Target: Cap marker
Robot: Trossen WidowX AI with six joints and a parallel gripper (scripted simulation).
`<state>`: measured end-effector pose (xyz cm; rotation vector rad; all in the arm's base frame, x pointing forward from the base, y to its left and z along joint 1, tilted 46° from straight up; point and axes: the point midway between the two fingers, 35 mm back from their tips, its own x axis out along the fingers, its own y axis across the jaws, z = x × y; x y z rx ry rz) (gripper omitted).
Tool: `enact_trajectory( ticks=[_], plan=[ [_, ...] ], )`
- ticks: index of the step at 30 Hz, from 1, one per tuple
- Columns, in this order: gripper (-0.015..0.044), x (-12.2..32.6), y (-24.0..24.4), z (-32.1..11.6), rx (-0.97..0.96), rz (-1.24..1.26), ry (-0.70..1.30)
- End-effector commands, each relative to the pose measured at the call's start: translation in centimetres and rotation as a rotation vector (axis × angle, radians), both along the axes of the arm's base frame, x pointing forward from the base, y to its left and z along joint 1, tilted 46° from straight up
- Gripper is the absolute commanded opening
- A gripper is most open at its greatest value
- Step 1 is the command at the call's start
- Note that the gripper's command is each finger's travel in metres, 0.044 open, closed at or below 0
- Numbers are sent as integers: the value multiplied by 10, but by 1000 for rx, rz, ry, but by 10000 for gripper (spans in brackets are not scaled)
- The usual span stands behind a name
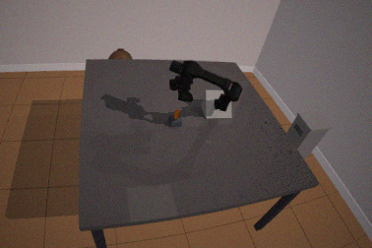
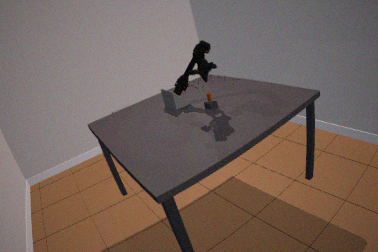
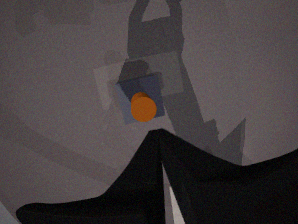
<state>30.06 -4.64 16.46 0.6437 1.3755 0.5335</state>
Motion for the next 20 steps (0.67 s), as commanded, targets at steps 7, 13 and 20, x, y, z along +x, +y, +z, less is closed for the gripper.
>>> enact_trajectory(
  ticks=[7,13,20],
  plan=[
    [158,-2,-5,8,-6,1,-1],
    [315,-2,-5,8,-6,1,-1],
    [440,-2,-5,8,-6,1,-1]
  ],
)
